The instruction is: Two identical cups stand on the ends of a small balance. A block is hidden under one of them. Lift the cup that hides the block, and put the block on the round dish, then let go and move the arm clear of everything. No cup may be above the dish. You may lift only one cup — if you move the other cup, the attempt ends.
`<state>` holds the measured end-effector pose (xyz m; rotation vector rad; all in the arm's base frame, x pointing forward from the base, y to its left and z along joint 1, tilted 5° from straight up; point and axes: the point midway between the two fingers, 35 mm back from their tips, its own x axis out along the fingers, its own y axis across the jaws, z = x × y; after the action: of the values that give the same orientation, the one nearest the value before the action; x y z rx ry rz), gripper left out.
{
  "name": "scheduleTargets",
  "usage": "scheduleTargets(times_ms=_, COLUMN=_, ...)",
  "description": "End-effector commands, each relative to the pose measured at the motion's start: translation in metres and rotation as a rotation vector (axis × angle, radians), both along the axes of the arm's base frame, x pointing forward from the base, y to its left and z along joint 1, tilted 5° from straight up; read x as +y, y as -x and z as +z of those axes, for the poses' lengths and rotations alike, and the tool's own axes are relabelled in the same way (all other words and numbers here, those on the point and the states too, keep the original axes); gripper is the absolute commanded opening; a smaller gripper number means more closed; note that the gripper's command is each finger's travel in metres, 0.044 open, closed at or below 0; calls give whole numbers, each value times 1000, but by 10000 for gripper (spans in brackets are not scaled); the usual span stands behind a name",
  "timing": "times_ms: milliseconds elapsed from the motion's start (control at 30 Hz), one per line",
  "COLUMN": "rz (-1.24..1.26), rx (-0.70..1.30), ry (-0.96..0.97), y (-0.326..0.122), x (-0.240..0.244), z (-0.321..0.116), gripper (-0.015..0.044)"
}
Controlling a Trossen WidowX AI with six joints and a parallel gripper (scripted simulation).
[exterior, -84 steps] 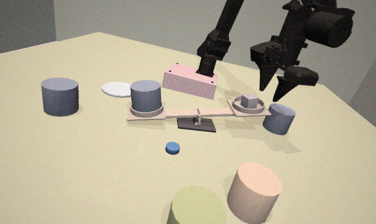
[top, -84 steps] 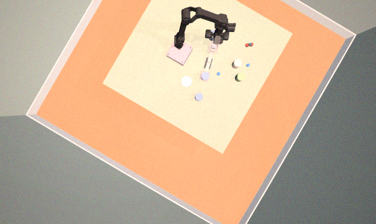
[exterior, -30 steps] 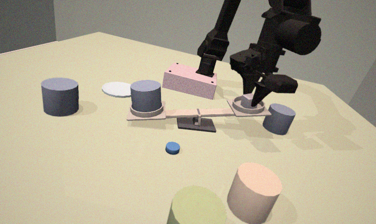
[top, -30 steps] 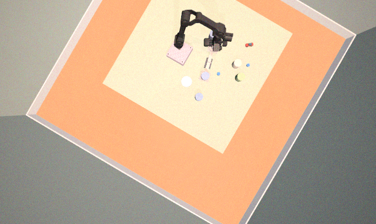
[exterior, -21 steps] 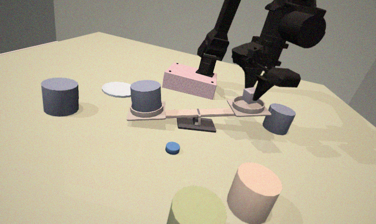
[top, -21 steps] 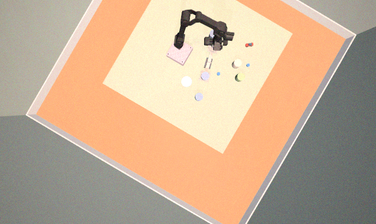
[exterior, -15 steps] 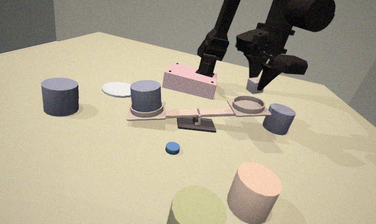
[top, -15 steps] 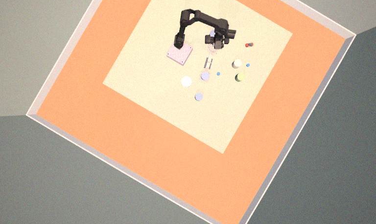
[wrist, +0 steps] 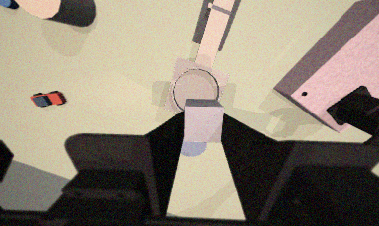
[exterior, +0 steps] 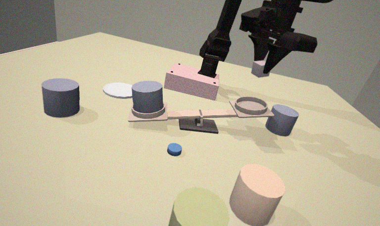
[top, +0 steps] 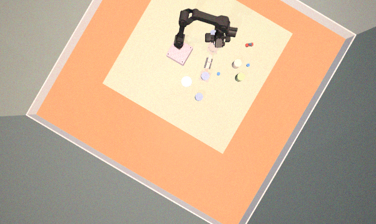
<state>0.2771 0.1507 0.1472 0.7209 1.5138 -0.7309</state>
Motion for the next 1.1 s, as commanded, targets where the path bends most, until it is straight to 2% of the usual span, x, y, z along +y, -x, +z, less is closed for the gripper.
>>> scheduleTargets(times_ms=0, rz=-4, rx=-13, ry=1, y=-14, x=-20, z=-3, gripper=0)
scheduleTargets(times_ms=567, rz=-39, rx=-9, ry=36, y=-44, x=-140, z=-36, gripper=0)
scheduleTargets(times_ms=1067, rz=-30, rx=-8, ry=36, y=-36, x=-248, z=-64, gripper=0)
